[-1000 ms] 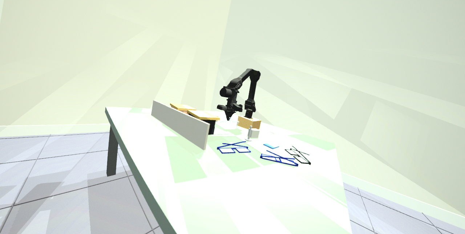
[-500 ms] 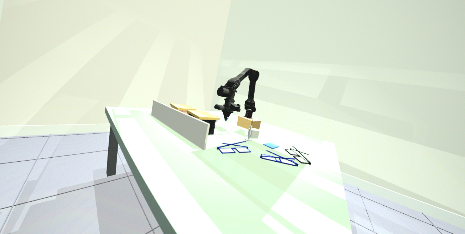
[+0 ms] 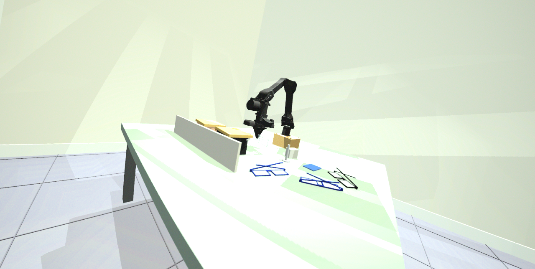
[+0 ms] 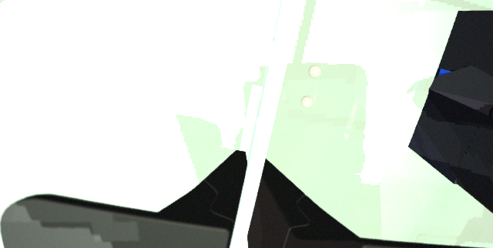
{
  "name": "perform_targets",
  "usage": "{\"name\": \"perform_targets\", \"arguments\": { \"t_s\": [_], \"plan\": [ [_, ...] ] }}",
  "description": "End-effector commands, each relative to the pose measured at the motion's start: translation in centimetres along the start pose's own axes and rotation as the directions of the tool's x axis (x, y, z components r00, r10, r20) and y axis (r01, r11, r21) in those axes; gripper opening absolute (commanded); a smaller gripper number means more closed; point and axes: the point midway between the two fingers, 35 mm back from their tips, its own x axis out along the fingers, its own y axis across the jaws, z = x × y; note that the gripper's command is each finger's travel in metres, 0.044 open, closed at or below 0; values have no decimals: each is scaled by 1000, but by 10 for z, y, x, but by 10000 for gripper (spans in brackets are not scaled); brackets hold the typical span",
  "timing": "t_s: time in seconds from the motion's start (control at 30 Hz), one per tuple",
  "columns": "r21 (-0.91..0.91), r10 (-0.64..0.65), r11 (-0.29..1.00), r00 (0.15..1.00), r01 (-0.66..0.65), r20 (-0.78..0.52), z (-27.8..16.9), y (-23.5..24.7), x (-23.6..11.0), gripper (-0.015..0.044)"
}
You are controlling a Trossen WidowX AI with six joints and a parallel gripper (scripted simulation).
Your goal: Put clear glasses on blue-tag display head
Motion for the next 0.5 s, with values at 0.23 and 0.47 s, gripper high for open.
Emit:
{"name": "perform_targets", "arguments": {
  "t_s": [0.23, 0.47],
  "plan": [
    [-5, -9, 1000, 1000, 9, 3, 1, -17, -2, 0],
    [-5, -9, 1000, 1000, 9, 3, 1, -27, -3, 0]
  ]
}}
